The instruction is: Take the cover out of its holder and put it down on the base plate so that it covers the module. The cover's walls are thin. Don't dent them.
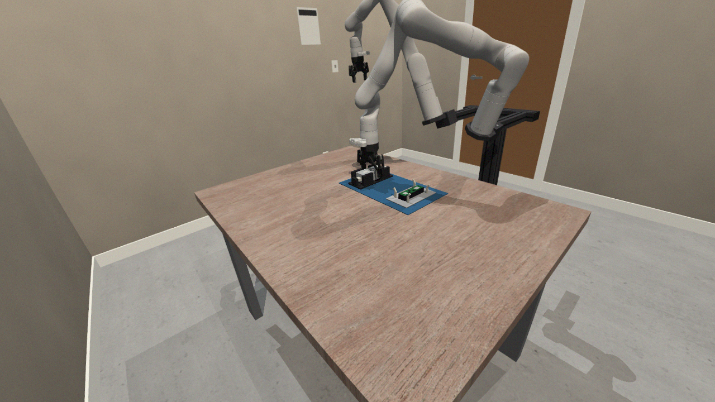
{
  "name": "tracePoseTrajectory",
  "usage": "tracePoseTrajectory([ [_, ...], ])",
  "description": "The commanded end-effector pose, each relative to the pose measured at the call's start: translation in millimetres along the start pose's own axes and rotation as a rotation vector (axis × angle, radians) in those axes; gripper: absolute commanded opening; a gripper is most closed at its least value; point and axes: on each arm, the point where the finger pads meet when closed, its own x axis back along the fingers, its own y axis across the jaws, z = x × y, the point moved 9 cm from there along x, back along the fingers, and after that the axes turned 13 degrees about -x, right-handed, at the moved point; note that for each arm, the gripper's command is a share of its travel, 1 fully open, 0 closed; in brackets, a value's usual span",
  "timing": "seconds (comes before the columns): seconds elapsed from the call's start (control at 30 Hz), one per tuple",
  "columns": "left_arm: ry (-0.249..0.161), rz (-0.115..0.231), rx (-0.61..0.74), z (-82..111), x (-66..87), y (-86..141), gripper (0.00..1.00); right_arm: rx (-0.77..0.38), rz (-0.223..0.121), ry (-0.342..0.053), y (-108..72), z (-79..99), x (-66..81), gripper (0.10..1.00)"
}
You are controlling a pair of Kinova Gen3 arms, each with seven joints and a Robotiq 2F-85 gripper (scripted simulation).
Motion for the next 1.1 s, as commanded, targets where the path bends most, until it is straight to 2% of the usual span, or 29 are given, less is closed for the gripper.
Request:
tracePoseTrajectory([
  [0.0,0.002,-0.001,0.000,0.8,1.6,0.4,0.999,0.000,-0.001,-0.001,-0.1,-0.2,0.5,0.999],
  [0.4,0.002,-0.001,0.000,0.8,2.4,0.4,0.999,0.000,-0.001,-0.001,-0.1,-0.2,0.5,0.999],
  [0.43,0.002,-0.001,0.000,0.8,2.4,0.4,0.696,0.000,-0.001,-0.001,-0.1,-0.2,0.5,0.999],
  [1.07,0.002,-0.001,0.000,0.8,2.4,0.4,0.696,0.000,-0.001,-0.001,-0.1,-0.2,0.5,0.999],
])
